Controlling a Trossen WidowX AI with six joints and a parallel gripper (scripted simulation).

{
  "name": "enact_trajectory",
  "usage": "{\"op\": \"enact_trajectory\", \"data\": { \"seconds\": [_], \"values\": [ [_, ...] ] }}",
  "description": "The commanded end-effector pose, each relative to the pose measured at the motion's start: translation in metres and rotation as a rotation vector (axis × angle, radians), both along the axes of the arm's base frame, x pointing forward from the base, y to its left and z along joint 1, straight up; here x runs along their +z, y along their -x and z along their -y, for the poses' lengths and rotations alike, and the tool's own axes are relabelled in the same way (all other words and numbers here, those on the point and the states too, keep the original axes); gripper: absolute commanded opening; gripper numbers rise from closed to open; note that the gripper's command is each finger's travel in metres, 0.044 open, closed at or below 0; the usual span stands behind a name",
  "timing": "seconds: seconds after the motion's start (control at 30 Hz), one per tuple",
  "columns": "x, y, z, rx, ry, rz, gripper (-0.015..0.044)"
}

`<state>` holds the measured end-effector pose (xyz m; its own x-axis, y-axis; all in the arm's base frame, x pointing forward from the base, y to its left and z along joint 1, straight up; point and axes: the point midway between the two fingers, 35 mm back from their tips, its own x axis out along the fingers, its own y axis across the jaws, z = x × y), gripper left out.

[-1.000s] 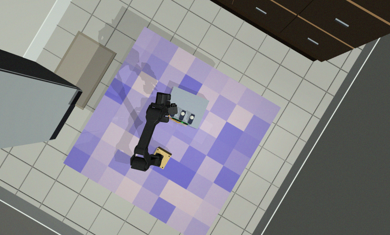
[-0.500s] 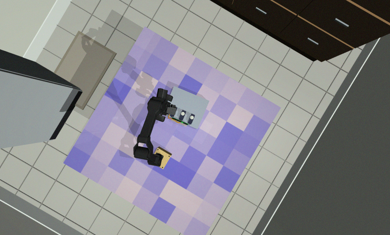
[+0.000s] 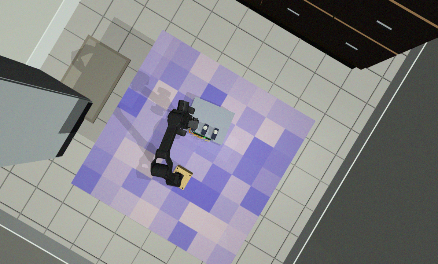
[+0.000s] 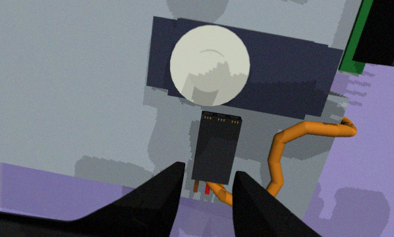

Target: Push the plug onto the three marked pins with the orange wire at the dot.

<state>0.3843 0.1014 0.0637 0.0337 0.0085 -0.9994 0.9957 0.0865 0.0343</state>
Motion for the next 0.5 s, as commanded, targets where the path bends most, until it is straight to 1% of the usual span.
{"op": "enact_trajectory", "data": {
  "seconds": [0.0,0.17,0.27,0.47],
  "values": [
    [-0.0071,0.0009,0.0008,-0.006,0.005,-0.004,0.0115],
    [-0.0125,0.0009,0.0008,-0.006,0.005,-0.004,0.0115],
    [-0.0125,0.0009,0.0008,-0.006,0.005,-0.004,0.0036],
    [-0.0115,0.0008,0.0007,-0.006,0.005,-0.004,0.0000]
  ]
}}
